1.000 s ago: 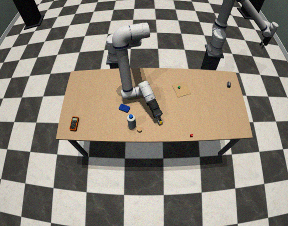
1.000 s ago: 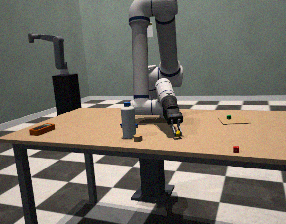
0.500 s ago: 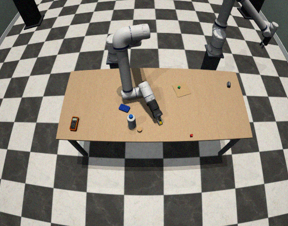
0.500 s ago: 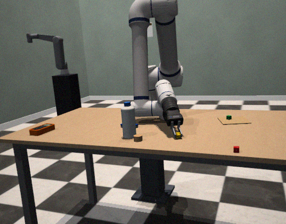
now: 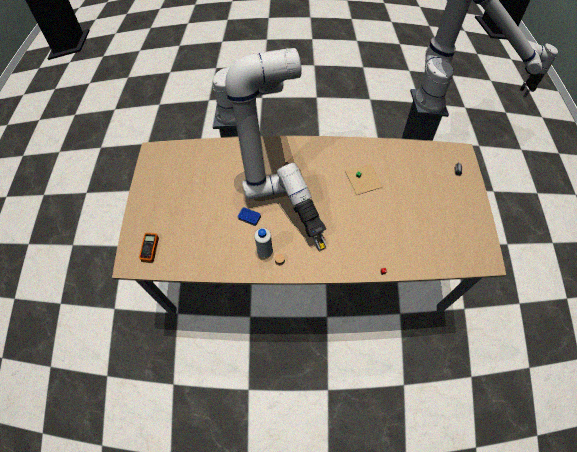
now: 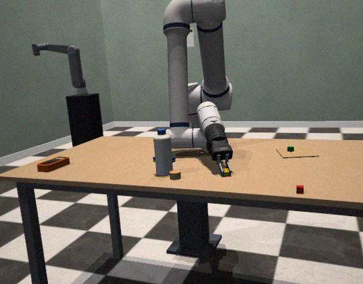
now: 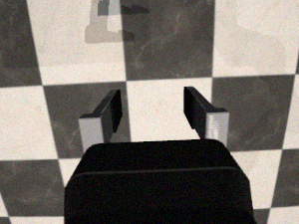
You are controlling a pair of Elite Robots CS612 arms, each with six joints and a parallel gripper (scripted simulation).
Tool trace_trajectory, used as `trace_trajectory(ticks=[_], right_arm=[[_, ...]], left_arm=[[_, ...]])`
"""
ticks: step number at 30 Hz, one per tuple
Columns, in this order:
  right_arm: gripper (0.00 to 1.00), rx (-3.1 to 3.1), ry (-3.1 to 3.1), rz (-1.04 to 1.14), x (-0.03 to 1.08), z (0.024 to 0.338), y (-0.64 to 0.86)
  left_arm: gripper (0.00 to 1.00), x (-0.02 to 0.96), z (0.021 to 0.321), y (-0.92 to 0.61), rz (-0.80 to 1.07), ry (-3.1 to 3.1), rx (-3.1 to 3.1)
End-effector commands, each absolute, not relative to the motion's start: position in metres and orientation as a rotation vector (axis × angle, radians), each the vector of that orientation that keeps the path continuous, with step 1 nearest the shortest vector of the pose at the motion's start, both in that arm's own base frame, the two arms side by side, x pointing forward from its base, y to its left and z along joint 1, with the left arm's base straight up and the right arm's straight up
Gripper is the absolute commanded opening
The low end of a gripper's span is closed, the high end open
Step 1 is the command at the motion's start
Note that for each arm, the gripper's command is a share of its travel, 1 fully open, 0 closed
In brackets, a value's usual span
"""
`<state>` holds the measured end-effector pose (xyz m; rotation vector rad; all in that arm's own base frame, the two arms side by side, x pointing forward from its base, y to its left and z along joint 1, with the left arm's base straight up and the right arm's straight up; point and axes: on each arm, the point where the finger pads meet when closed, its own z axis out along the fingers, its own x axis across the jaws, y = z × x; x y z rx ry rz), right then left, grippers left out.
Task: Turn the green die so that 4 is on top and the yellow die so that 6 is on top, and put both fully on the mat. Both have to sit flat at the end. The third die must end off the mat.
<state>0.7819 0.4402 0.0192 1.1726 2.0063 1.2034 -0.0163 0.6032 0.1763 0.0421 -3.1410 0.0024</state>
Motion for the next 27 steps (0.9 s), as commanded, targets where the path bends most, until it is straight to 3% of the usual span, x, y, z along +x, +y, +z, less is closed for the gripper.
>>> trace_trajectory(ticks=[1,11,15,17,18,20,21,25,27], right_arm=[[0.40,1.171,2.005,1.205,0.7824,0.0204,0.4404],[0.40,1.171,2.005,1.205,0.7824,0.0204,0.4404],[0.52,1.171,2.005,1.205,0.7824,0.0204,0.4404],[0.52,1.171,2.005,1.205,0.7824,0.0204,0.4404],[0.58,1.171,2.005,1.205,0.7824,0.0204,0.4404],[0.58,1.171,2.005,1.205,0.7824,0.0204,0.4404],[0.64,1.171,2.005,1.205,0.7824,0.0204,0.4404],[0.64,1.171,2.005,1.205,0.7824,0.0204,0.4404],[0.70,1.171,2.005,1.205,0.7824,0.0204,0.4404]], left_arm=[[1.00,-0.0162,0.1770,0.6037,0.000,-3.141,0.042],[1.00,-0.0162,0.1770,0.6037,0.000,-3.141,0.042],[1.00,-0.0162,0.1770,0.6037,0.000,-3.141,0.042],[1.00,-0.0162,0.1770,0.6037,0.000,-3.141,0.042],[1.00,-0.0162,0.1770,0.6037,0.000,-3.141,0.042],[1.00,-0.0162,0.1770,0.6037,0.000,-3.141,0.042],[1.00,-0.0162,0.1770,0.6037,0.000,-3.141,0.042],[1.00,-0.0162,0.1770,0.6037,0.000,-3.141,0.042],[1.00,-0.0162,0.1770,0.6037,0.000,-3.141,0.042]])
